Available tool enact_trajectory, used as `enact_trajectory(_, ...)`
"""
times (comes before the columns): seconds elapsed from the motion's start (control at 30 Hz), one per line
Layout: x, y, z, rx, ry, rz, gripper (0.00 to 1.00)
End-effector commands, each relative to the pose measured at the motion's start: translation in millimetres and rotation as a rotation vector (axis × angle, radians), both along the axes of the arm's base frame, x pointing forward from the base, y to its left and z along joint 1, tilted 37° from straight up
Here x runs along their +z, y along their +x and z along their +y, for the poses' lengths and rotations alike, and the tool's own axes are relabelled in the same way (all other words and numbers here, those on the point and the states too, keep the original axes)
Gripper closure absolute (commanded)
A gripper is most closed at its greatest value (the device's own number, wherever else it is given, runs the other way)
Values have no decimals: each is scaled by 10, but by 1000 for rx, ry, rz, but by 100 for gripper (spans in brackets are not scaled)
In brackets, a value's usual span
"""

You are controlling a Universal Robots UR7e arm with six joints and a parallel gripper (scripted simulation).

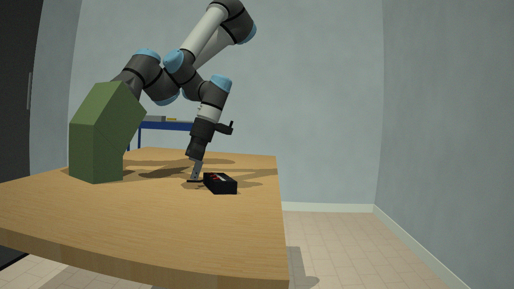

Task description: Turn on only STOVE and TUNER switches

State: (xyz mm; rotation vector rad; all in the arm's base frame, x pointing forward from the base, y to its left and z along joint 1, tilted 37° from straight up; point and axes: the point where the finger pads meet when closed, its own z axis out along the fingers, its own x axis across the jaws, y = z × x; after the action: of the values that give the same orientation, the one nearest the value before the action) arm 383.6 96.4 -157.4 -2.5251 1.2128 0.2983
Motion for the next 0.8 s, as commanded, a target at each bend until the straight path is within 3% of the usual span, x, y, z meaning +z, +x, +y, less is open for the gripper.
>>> enact_trajectory(0.0, 2, 3, -3, 0, 0, -1, 100)
enact_trajectory(0.2, 58, 0, -48, -1, -1, -1, 100)
enact_trajectory(0.53, 594, -120, -438, -1, -1, -1, 100)
enact_trajectory(0.77, 619, -129, -454, -1, -1, -1, 100)
